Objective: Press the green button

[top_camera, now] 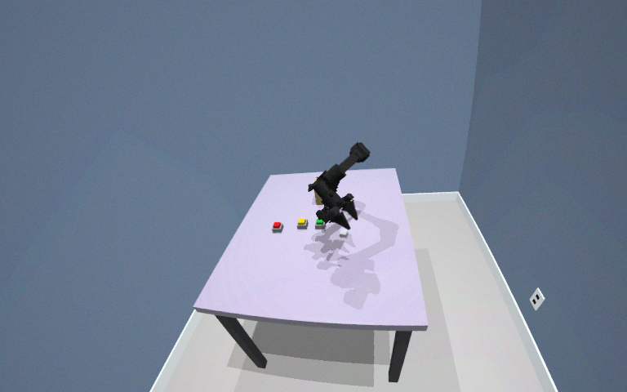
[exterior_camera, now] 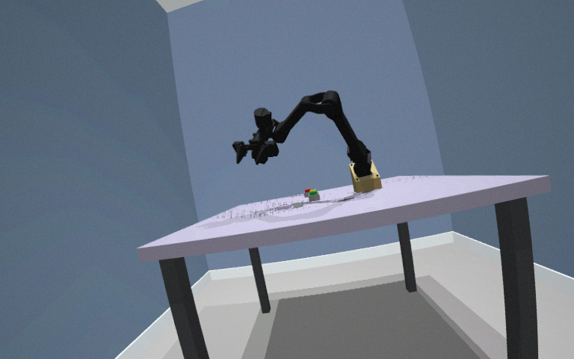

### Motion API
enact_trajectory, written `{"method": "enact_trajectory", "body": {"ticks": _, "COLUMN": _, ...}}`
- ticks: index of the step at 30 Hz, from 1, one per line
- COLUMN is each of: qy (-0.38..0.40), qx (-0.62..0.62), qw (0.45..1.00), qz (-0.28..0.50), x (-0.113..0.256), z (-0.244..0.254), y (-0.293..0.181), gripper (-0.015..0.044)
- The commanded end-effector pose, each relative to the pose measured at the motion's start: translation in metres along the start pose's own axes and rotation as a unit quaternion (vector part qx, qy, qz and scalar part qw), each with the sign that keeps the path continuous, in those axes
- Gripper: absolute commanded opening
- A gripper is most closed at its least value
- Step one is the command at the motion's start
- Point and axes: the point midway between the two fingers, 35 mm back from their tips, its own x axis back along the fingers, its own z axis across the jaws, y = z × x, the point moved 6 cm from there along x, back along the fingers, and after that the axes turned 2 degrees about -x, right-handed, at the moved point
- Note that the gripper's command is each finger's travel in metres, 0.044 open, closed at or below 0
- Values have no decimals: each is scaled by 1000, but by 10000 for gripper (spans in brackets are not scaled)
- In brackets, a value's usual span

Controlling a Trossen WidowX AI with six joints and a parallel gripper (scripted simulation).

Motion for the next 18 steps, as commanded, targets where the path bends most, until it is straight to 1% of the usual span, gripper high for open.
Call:
{"method": "enact_trajectory", "body": {"ticks": 1, "qy": 4, "qx": -16, "qw": 1000, "qz": 0, "x": 1, "z": 1, "y": 1, "gripper": 400}}
{"method": "enact_trajectory", "body": {"ticks": 2, "qy": 16, "qx": -63, "qw": 998, "qz": 1, "x": 3, "z": 4, "y": 4, "gripper": 400}}
{"method": "enact_trajectory", "body": {"ticks": 3, "qy": 36, "qx": -142, "qw": 989, "qz": 3, "x": 8, "z": 7, "y": 10, "gripper": 400}}
{"method": "enact_trajectory", "body": {"ticks": 5, "qy": 85, "qx": -327, "qw": 941, "qz": 12, "x": 19, "z": 15, "y": 26, "gripper": 400}}
{"method": "enact_trajectory", "body": {"ticks": 7, "qy": 133, "qx": -498, "qw": 857, "qz": 25, "x": 31, "z": 18, "y": 44, "gripper": 400}}
{"method": "enact_trajectory", "body": {"ticks": 8, "qy": 155, "qx": -576, "qw": 802, "qz": 33, "x": 38, "z": 18, "y": 53, "gripper": 400}}
{"method": "enact_trajectory", "body": {"ticks": 10, "qy": 198, "qx": -714, "qw": 670, "qz": 50, "x": 50, "z": 14, "y": 73, "gripper": 400}}
{"method": "enact_trajectory", "body": {"ticks": 11, "qy": 209, "qx": -748, "qw": 627, "qz": 56, "x": 54, "z": 12, "y": 78, "gripper": 400}}
{"method": "enact_trajectory", "body": {"ticks": 18, "qy": 253, "qx": -867, "qw": 422, "qz": 81, "x": 69, "z": -2, "y": 102, "gripper": 400}}
